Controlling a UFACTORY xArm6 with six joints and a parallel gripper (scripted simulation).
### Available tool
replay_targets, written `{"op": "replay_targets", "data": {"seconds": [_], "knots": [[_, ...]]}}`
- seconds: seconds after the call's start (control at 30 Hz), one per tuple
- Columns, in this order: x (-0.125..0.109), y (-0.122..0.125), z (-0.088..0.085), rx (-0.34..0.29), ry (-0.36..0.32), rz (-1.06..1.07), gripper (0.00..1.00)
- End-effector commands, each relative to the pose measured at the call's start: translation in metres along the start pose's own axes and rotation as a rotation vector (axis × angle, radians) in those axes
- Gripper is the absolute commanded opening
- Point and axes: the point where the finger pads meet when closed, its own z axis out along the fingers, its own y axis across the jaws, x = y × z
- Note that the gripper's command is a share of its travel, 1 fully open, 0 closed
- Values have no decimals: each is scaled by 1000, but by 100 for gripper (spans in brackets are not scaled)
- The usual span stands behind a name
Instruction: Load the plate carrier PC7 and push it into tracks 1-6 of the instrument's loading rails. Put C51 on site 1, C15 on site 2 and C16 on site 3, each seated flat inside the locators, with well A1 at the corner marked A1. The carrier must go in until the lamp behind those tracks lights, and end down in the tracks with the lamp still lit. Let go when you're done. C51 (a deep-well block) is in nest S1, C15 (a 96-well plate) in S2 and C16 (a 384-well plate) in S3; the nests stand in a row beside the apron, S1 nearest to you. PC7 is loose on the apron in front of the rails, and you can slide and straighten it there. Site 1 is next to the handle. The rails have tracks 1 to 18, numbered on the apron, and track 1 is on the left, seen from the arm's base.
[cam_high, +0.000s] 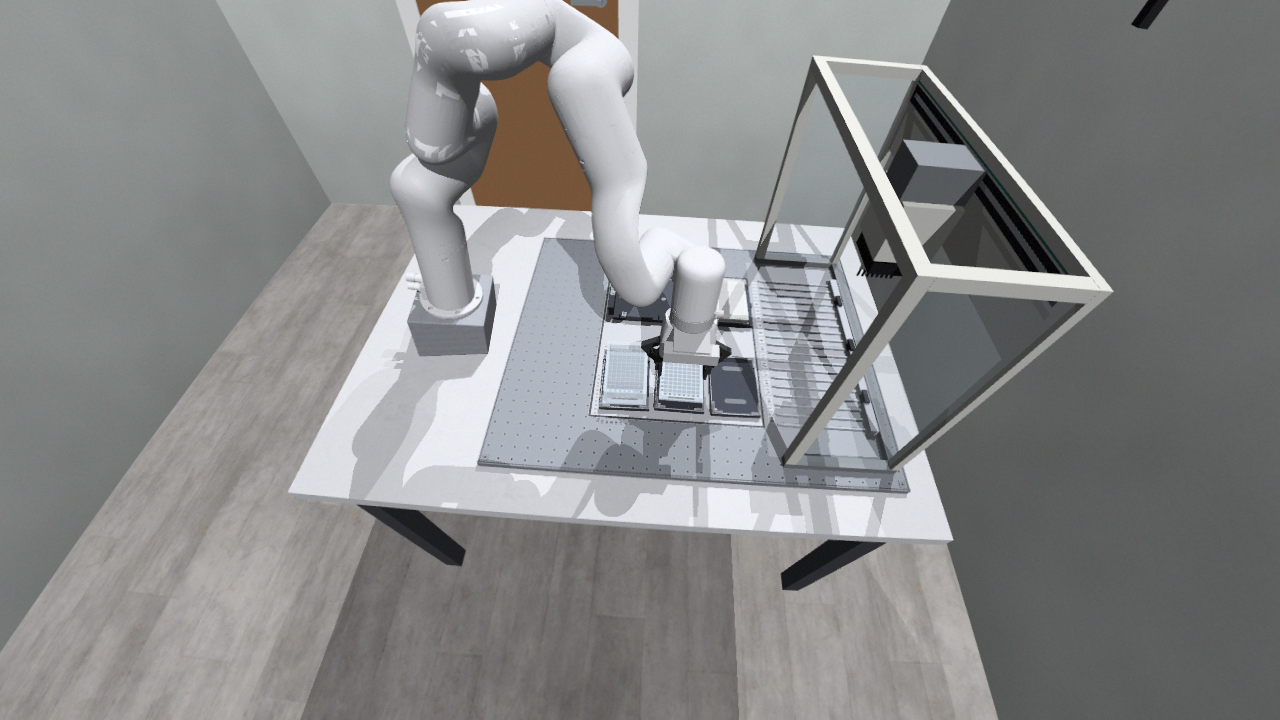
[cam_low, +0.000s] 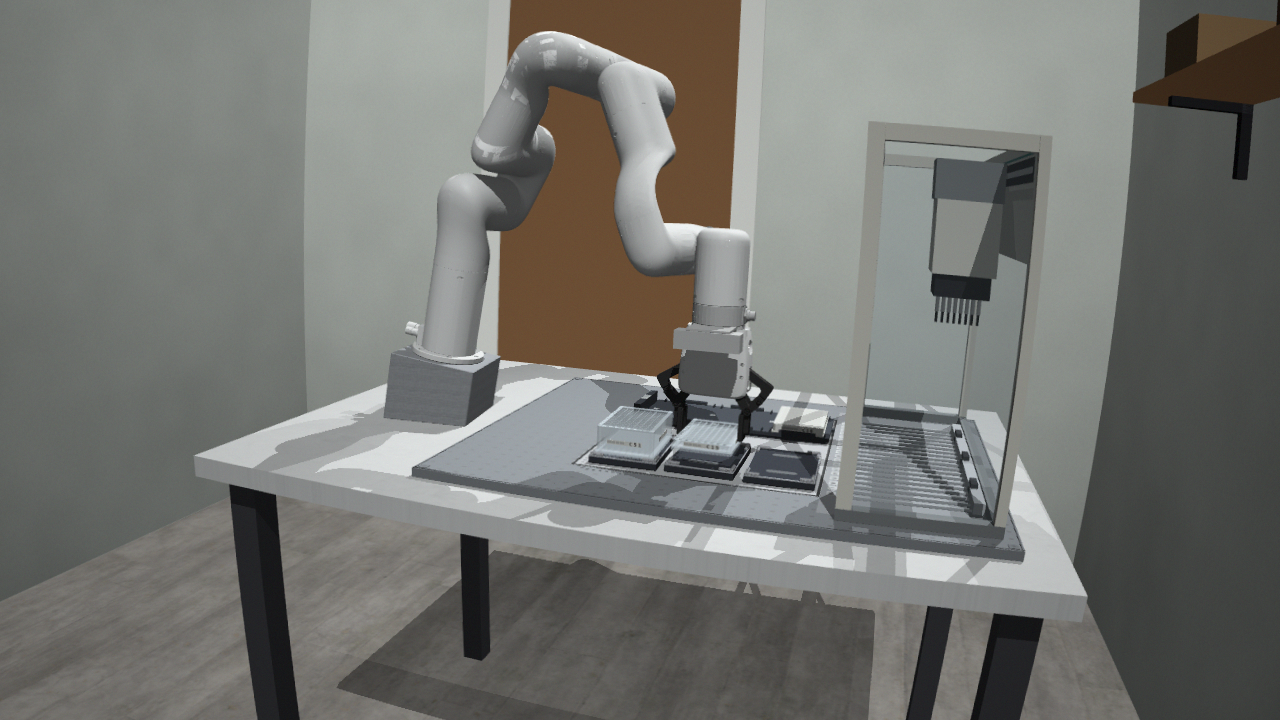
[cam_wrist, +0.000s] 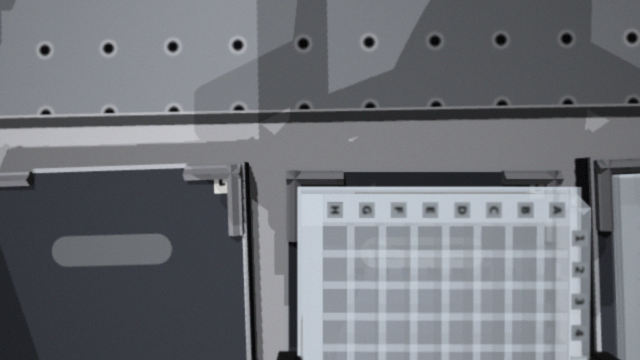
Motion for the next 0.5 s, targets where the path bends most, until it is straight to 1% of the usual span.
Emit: {"op": "replay_targets", "data": {"seconds": [0.0,0.1,0.47], "knots": [[0,-2,-2,4,1,0,0],[0,-2,-2,4,1,0,0],[0,-2,-20,4,1,0,0]]}}
